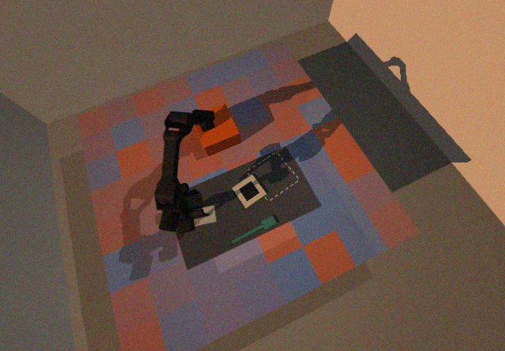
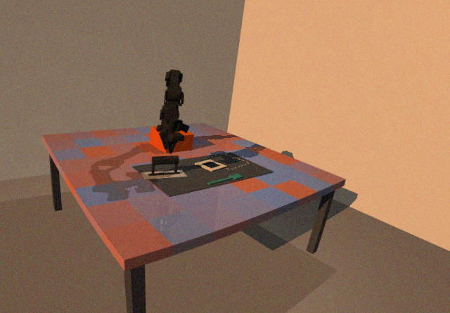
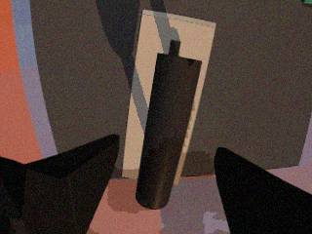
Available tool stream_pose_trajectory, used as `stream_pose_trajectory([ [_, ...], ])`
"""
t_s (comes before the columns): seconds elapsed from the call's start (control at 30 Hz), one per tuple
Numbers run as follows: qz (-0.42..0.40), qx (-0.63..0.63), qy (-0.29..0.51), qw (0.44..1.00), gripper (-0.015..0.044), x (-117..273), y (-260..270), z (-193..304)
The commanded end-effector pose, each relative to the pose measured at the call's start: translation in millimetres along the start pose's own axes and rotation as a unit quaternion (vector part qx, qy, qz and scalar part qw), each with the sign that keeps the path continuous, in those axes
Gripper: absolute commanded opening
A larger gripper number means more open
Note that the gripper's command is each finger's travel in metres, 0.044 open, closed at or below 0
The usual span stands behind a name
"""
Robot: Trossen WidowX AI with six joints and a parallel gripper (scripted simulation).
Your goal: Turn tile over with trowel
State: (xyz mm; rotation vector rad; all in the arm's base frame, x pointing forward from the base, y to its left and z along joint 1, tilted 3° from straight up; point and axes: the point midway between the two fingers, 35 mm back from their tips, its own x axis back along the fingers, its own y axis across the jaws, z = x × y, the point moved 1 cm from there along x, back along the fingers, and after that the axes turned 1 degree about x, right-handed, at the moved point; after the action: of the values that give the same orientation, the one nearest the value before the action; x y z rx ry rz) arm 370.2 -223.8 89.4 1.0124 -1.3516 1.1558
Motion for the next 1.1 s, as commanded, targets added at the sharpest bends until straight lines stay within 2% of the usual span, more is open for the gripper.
stream_pose_trajectory([
  [0.0,-0.004,0.000,-0.001,1.000,0.0270,1,1,1],
  [1.07,-0.004,-0.021,-0.001,1.000,0.0270,-41,-1,12],
])
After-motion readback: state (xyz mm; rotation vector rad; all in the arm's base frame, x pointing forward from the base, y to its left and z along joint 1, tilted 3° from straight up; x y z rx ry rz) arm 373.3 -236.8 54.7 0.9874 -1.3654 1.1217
